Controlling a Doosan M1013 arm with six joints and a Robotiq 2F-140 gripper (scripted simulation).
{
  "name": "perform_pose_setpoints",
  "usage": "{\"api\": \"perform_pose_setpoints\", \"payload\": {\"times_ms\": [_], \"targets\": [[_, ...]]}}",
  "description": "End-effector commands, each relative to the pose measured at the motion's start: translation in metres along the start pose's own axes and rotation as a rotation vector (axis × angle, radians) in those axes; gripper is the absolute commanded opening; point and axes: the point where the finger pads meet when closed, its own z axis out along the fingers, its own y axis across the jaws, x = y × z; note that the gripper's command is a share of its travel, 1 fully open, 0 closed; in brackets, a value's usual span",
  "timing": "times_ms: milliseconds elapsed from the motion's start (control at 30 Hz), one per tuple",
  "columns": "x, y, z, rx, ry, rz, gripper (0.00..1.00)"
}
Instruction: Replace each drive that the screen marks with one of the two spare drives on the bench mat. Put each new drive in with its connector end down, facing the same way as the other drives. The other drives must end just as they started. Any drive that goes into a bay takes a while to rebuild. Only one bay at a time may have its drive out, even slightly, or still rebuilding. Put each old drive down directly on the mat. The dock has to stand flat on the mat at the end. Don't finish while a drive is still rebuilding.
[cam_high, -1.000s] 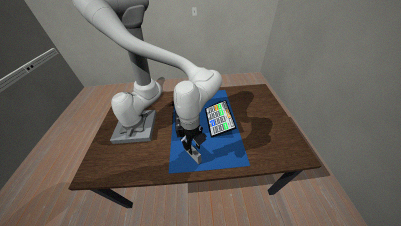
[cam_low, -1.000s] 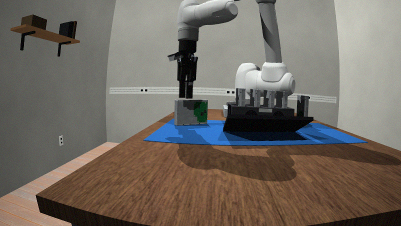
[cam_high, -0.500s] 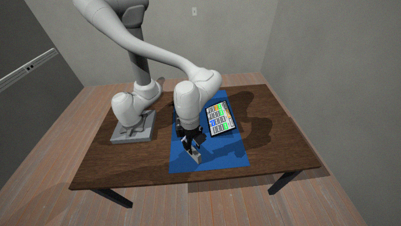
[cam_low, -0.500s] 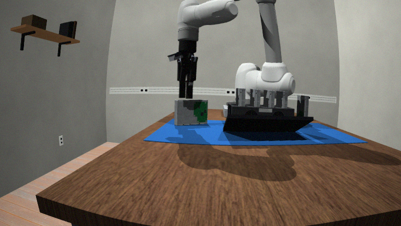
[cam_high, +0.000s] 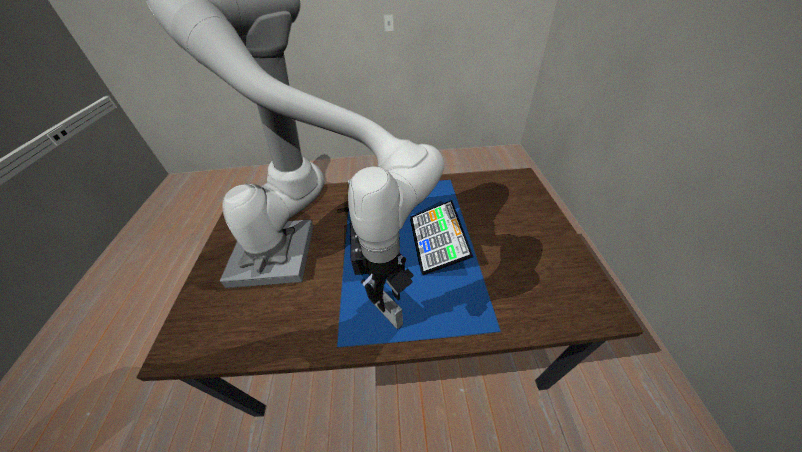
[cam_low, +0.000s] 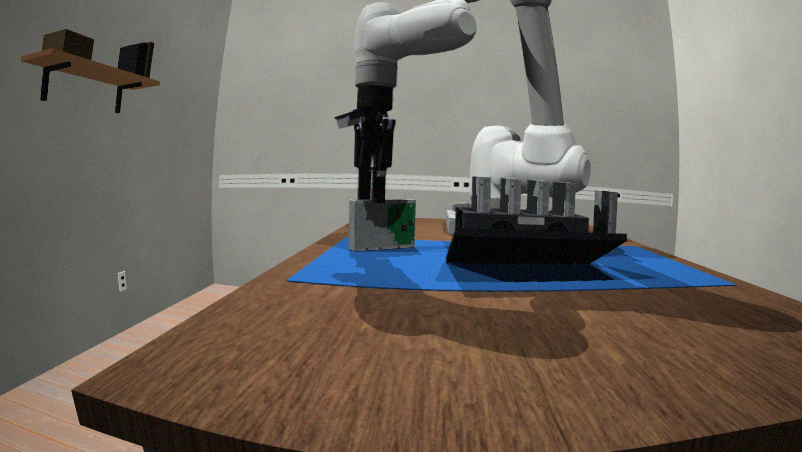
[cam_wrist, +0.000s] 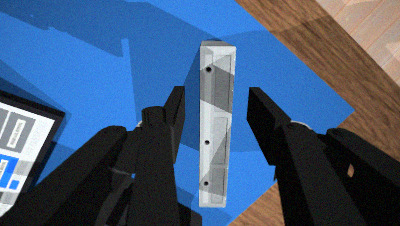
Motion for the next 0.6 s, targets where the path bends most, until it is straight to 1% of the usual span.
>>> {"api": "perform_pose_setpoints", "payload": {"times_ms": [0,500,567], "targets": [[0.0,0.0,0.002,0.001,0.001,0.0,0.4],[0.0,0.0,0.031,0.001,0.001,0.0,0.4],[0.0,0.0,0.031,0.001,0.001,0.0,0.4]]}}
